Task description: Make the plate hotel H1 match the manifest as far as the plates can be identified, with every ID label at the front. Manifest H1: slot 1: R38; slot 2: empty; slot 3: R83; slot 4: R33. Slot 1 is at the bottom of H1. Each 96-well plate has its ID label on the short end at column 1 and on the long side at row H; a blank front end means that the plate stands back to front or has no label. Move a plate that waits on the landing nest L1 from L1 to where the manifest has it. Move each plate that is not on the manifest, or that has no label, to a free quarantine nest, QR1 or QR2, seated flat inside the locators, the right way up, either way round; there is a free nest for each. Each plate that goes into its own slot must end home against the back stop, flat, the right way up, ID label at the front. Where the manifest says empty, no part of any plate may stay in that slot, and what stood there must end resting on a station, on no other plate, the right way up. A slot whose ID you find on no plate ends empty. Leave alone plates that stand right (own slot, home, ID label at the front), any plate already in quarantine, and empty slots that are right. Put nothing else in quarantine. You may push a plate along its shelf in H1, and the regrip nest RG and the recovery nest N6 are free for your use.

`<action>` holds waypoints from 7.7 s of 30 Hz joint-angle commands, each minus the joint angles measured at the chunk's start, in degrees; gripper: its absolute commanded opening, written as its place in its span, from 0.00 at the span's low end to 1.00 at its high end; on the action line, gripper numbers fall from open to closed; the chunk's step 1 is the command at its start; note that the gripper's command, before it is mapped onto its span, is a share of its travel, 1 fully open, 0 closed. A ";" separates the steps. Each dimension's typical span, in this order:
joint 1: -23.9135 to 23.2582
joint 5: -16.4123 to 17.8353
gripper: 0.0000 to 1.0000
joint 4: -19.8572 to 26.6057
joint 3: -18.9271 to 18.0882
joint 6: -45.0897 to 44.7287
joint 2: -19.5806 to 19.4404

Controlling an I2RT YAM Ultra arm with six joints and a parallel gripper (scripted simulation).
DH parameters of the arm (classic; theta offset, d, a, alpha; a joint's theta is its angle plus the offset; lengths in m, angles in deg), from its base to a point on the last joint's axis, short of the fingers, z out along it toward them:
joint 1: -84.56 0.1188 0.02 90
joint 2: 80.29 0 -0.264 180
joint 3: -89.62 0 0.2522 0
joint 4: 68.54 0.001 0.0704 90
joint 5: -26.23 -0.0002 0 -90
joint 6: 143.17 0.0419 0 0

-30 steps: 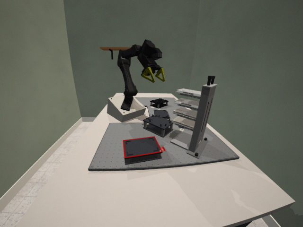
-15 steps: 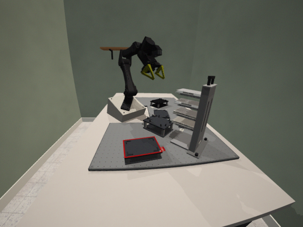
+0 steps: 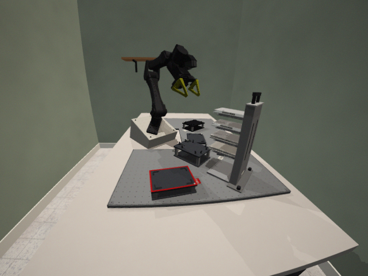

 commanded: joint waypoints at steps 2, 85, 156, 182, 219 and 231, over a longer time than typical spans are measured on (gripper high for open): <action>-0.25 0.48 1.00 0.45 -0.62 -0.41 -0.02; 10.55 -9.35 1.00 -18.39 2.58 4.11 -14.72; 8.58 -7.58 1.00 -17.07 8.80 3.10 -6.80; 9.85 -8.46 1.00 -25.35 17.09 3.57 -6.79; 10.94 -9.71 1.00 -30.92 14.15 4.27 -15.67; 10.94 -9.71 1.00 -30.92 14.15 4.27 -15.67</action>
